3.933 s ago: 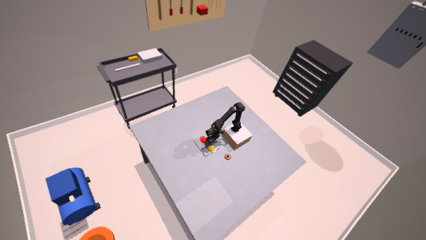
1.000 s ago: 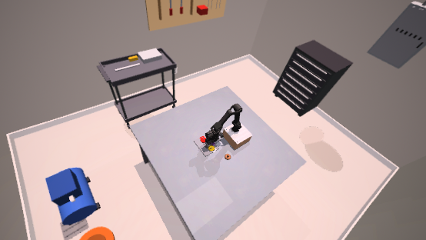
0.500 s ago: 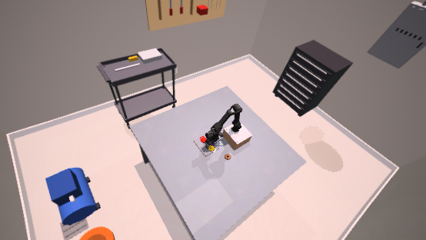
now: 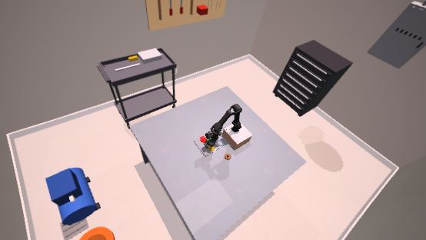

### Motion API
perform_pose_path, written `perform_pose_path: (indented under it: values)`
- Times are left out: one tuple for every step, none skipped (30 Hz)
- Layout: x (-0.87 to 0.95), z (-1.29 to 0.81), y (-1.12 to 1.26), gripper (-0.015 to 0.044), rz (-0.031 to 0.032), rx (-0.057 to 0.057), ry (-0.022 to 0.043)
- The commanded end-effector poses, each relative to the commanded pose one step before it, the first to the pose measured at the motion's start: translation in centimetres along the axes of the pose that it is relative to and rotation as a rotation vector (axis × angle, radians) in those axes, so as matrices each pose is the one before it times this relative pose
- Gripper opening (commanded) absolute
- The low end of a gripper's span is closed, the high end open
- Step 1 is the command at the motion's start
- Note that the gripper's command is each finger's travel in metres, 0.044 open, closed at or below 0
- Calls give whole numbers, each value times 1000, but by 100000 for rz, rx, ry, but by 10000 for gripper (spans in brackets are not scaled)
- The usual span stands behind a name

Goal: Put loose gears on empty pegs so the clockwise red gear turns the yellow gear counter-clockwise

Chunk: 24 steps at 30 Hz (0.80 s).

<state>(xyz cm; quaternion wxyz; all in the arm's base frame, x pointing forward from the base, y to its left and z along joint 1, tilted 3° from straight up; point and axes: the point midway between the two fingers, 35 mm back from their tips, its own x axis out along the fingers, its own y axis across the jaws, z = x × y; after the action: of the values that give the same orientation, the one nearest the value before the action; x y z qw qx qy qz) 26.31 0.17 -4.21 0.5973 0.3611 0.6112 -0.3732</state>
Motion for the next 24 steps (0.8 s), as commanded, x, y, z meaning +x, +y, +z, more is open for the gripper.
perform_pose_path:
  values:
    - [111,-20,84,0,100,1847,-6]
    - [21,-18,-8,0,-1,1807,2]
    - [18,-13,-11,0,-1,1806,1]
    - [-10,-1,-2,26,0,350,0]
    - [-20,-1,-4,52,0,714,0]
    - [-31,-2,-6,79,0,1117,0]
    - [-38,-2,-7,105,0,1356,0]
    - [-45,-2,-9,131,-1,1632,0]
    - [-54,-3,-11,140,-1,1941,0]
    - [-62,-3,-13,140,-1,2235,0]
    - [-66,-3,-14,140,-1,2391,0]
    - [-150,4,14,140,2,199,-1]
    - [-266,7,22,140,4,351,-1]
    - [-399,8,28,140,5,526,-1]
    - [-461,7,24,140,5,603,-1]
    - [-548,5,17,140,5,711,-1]
    - [-661,1,4,140,5,852,-1]
    - [-796,-5,-18,140,4,1018,-1]
    - [-745,-11,-40,140,2,946,0]
    - [-461,-9,-36,140,0,582,0]
    - [-154,-3,-14,140,0,194,0]
    - [0,0,0,140,0,0,0]
    - [0,0,0,140,0,0,0]
    - [488,-2,-115,166,-597,-1225,9]
